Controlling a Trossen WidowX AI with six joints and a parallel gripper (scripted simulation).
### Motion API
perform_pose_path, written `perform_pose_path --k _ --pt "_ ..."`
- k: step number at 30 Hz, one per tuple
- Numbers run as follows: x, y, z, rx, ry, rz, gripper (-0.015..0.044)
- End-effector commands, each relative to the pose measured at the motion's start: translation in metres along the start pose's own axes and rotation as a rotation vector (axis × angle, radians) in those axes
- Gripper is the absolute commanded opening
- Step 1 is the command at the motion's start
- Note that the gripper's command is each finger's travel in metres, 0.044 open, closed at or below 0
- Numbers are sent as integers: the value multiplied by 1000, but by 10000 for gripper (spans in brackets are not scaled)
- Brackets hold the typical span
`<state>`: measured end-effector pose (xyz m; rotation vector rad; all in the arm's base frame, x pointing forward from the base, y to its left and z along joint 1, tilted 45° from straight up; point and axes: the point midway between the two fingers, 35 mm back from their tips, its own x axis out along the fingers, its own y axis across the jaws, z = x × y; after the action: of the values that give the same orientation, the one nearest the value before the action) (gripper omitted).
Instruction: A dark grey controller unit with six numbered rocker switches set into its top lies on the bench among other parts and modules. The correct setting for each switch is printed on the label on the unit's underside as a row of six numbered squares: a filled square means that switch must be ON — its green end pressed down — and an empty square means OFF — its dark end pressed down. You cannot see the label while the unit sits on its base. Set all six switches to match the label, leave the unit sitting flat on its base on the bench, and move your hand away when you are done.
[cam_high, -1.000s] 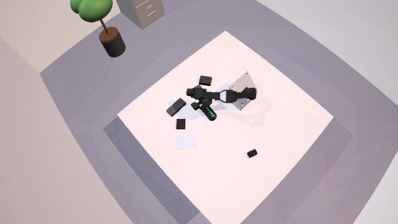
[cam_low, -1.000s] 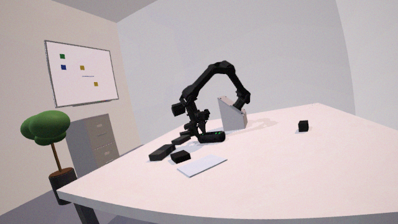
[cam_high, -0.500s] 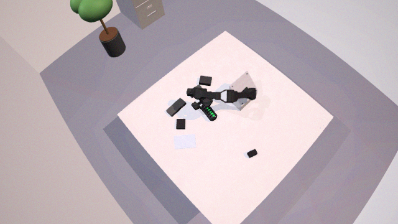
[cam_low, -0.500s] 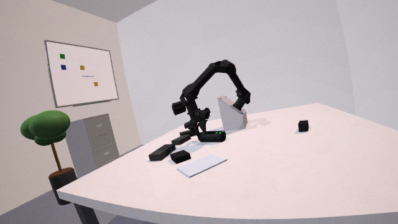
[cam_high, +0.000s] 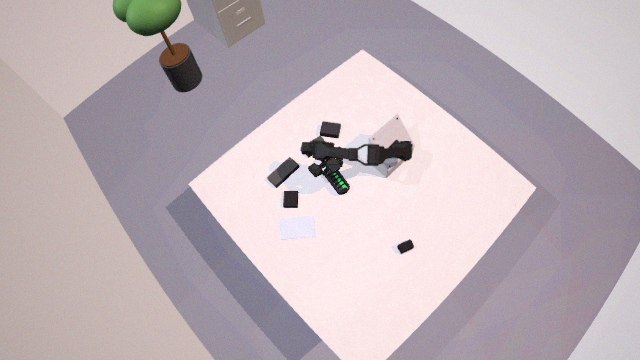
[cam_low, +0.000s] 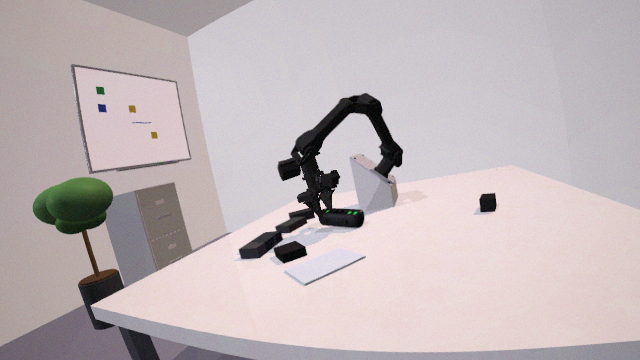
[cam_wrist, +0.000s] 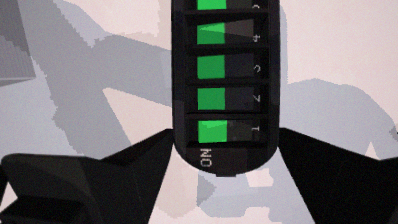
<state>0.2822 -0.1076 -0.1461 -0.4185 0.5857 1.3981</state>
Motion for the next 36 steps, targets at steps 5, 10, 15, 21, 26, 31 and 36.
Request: perform_pose_path --k 5,10,15,21,26,31,36 --pt "-9 -2 7 -2 21 -8 336" --pt "-12 -2 10 -2 31 -7 336" --pt "-15 -2 13 -2 41 -7 336" --pt "-18 -2 16 -2 53 -7 336" --pt "-21 -2 19 -2 64 -7 336" --pt "-23 -2 22 -2 74 -7 336" --pt "-26 -2 26 -2 84 -7 336"
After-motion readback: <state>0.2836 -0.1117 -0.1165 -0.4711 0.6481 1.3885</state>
